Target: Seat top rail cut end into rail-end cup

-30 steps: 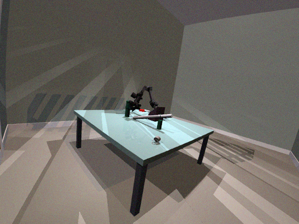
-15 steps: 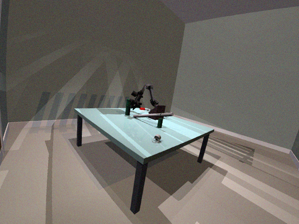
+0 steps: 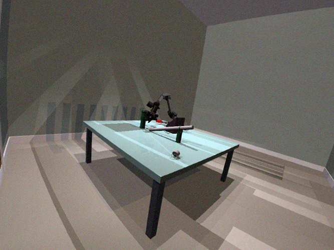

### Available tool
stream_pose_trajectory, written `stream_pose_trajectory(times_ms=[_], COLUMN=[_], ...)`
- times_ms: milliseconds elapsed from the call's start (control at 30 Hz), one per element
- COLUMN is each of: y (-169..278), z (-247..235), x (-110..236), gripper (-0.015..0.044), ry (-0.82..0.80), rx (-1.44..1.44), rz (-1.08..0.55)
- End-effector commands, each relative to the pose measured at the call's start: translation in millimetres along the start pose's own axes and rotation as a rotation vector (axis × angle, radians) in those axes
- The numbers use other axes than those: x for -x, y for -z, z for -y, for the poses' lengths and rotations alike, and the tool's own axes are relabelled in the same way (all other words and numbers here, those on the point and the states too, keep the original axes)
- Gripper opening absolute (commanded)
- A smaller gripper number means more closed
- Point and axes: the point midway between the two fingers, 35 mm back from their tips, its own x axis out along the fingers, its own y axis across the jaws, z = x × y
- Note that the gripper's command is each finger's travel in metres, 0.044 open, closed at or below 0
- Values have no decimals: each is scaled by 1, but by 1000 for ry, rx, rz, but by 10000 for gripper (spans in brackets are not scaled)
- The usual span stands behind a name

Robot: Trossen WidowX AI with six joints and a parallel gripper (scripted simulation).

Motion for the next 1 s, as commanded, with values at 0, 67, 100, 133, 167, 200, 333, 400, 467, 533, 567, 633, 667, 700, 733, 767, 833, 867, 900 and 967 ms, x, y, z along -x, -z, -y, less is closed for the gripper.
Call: stream_pose_trajectory(times_ms=[0,67,100,133,167,200,333,400,467,533,567,633,667,700,733,767,833,867,900,967], y=[0,0,0,0,0,0,-3,-6,-11,-16,-18,-23,-26,-28,-30,-33,-37,-39,-40,-40], z=[0,0,0,0,0,0,1,3,6,8,10,12,13,14,15,16,18,19,20,20], x=[0,0,0,0,0,0,2,4,8,12,14,18,20,23,25,27,31,33,34,35], gripper=[52,105,131,158,184,210,315,367,420,440,440,440,440,440,440,440,440,440,440,440], ry=[0,0,0,0,0,0,0,-1,-2,-2,-2,-2,-2,-2,-1,-1,1,2,2,2], rx=[1,1,1,1,1,1,0,0,-1,-1,-1,-1,-1,-1,0,0,1,1,1,1], rz=[0,0,0,0,0,0,2,4,7,9,10,11,11,11,11,11,10,10,9,9])
